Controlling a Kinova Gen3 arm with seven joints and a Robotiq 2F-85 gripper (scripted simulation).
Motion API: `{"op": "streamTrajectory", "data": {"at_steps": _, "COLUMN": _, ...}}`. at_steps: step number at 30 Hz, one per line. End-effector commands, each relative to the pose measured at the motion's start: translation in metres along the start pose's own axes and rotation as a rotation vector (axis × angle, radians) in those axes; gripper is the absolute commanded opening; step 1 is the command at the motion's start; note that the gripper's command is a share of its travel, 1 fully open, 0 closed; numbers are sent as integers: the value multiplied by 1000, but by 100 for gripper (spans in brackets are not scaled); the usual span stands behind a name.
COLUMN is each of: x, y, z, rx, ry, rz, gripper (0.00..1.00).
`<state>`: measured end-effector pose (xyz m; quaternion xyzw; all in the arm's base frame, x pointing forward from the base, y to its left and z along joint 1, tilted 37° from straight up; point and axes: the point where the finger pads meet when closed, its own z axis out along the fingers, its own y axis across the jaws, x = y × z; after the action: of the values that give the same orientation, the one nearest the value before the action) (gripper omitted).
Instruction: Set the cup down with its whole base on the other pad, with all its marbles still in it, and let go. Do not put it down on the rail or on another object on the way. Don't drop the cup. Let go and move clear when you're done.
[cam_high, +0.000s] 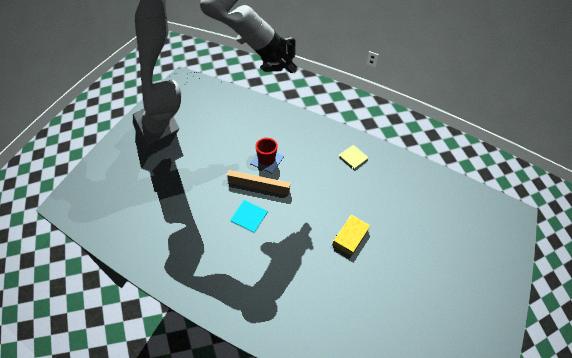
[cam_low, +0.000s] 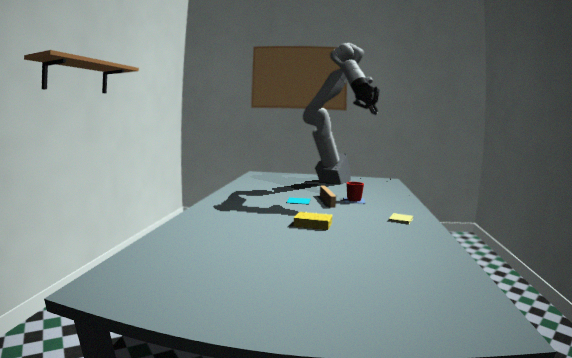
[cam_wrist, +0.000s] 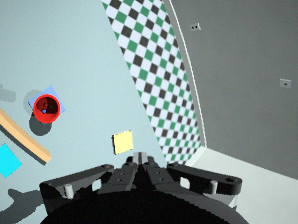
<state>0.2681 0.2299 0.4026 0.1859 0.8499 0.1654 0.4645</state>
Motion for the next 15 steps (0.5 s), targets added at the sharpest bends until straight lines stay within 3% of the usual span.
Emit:
{"op": "streamTrajectory", "data": {"at_steps": 1, "x": -1, "y": 0, "z": 1, "rx": 2, "ry": -2, "rz": 2, "gripper": 0}}
{"op": "streamTrajectory", "data": {"at_steps": 15, "x": 4, "y": -12, "z": 19, "rx": 54, "ry": 4, "rz": 62, "gripper": 0}}
